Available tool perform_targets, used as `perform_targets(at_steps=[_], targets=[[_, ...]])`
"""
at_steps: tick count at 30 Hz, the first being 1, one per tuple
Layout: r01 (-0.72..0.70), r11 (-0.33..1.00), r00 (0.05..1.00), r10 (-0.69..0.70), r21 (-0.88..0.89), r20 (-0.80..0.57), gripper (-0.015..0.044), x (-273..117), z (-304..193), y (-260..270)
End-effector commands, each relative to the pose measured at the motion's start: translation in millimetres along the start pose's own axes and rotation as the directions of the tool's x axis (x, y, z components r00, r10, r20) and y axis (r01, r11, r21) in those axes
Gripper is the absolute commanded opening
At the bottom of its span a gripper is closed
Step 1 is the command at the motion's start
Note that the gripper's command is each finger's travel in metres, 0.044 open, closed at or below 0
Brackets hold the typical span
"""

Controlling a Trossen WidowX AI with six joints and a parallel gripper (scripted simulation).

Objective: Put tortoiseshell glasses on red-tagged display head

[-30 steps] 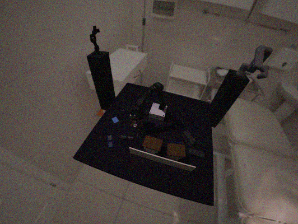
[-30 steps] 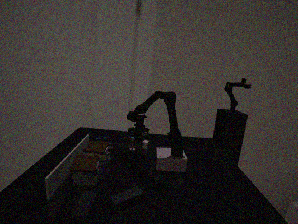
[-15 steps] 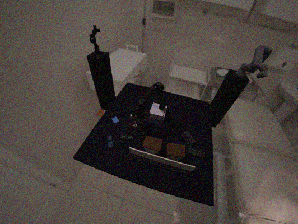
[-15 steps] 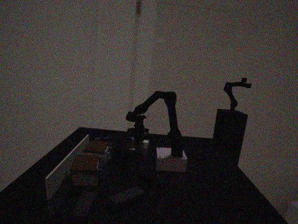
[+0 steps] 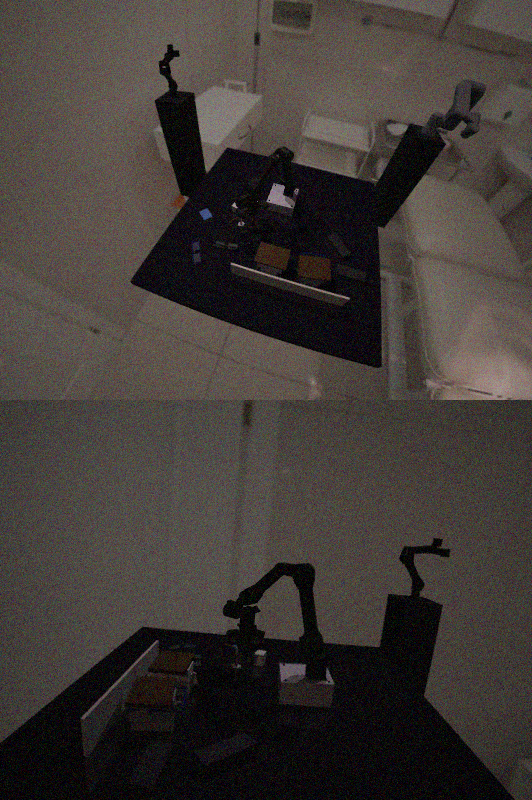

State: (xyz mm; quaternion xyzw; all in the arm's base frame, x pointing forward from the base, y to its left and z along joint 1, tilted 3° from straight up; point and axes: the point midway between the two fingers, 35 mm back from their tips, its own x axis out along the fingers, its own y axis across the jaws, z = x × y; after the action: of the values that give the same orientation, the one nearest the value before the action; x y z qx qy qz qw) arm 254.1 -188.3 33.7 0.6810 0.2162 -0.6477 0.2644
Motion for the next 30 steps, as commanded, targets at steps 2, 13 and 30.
perform_targets(at_steps=[2, 13, 30], targets=[[0.003, 1.000, 1.000, -0.003, -0.003, 0.000, 0.0000, 1.0, -4.6, -2.6], [0.003, 1.000, 1.000, -0.003, -0.003, -0.001, 0.0000, 1.0, -12.1, -4.3], [0.003, 1.000, 1.000, -0.003, -0.003, -0.001, 0.0000, 1.0, -12.7, -4.6]])
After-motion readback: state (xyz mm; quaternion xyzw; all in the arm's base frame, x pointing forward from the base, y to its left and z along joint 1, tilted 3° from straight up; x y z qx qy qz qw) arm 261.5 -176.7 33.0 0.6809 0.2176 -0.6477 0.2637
